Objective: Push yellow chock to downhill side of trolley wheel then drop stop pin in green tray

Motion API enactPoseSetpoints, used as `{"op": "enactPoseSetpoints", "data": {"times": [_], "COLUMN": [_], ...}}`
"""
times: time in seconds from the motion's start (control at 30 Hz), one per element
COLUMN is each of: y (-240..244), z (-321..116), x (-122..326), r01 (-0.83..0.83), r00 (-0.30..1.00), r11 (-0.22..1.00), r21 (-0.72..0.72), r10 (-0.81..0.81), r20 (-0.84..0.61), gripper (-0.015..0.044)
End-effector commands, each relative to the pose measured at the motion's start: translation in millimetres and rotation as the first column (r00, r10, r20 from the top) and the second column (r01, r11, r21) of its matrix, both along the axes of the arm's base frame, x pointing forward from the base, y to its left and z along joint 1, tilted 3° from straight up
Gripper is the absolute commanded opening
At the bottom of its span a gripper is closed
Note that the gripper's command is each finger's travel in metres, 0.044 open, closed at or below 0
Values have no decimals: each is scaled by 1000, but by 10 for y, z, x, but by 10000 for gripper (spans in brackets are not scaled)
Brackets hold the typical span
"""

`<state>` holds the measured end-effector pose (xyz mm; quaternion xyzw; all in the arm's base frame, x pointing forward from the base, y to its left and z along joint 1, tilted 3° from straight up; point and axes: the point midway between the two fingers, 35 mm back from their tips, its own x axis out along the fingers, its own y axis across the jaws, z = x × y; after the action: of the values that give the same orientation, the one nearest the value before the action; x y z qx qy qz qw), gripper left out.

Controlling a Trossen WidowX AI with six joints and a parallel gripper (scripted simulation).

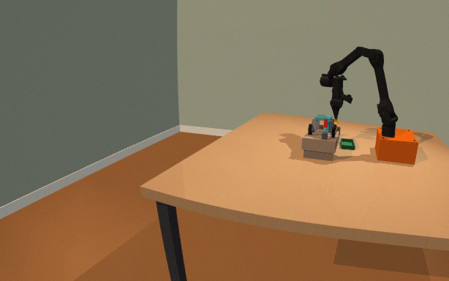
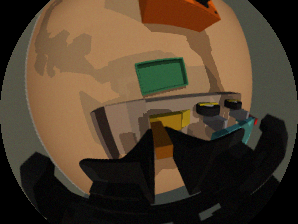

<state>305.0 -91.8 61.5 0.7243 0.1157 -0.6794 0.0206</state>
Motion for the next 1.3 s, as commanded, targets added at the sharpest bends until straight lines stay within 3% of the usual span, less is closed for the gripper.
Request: {"op": "enactPoseSetpoints", "data": {"times": [0.0, 0.43, 1.27], "y": [31, 87, 242], "z": [-122, -340, -298], "x": [-10, -25, -42], "r01": [1, 1, 1], "r00": [1000, 1000, 1000], "r11": [1000, 1000, 1000], "r21": [9, 10, 11], "r10": [-1, -1, -1], "r20": [-13, -13, -13], "gripper": [0, 0, 0]}}
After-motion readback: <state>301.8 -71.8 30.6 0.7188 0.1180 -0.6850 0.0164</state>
